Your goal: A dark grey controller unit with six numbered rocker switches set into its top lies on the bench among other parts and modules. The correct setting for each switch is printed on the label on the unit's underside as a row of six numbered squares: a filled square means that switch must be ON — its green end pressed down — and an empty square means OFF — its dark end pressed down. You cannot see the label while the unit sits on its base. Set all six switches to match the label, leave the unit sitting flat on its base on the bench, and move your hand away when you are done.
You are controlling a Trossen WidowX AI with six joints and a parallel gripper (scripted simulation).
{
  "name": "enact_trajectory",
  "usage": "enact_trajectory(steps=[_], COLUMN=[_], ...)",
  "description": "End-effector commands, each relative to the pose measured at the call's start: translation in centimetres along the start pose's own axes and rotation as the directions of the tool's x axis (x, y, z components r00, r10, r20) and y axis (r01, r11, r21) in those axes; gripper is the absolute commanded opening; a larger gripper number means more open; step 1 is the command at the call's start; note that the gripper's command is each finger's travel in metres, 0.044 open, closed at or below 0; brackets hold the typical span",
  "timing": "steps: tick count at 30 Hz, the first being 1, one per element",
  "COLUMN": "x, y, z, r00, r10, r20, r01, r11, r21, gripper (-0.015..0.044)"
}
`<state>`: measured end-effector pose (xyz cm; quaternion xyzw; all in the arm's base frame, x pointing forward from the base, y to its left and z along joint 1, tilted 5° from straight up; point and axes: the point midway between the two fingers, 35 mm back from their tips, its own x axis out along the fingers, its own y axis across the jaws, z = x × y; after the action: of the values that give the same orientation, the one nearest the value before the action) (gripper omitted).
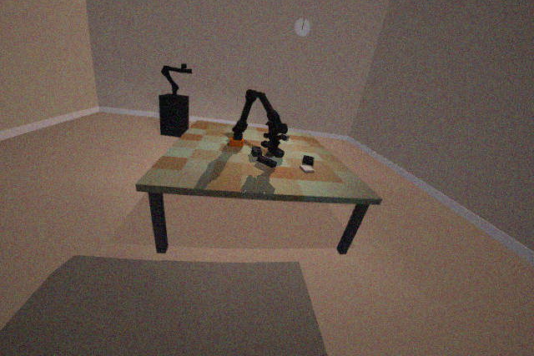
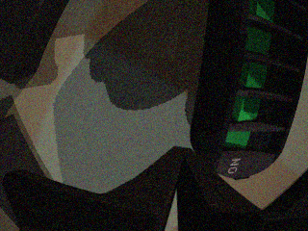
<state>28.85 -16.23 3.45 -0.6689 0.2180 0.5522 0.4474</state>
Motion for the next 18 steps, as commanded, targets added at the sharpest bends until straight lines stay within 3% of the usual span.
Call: enact_trajectory(steps=[1, 18], x=[0.8, 3.5], y=[0.3, 1.1], z=[0.2, 0.3], r00=[1.000, 1.000], r10=[-0.001, 0.002], r20=[0.013, 0.022], r01=[0.001, -0.002], r11=[1.000, 1.000], r21=[0.000, 0.002], gripper=[0.0000, 0.0000])
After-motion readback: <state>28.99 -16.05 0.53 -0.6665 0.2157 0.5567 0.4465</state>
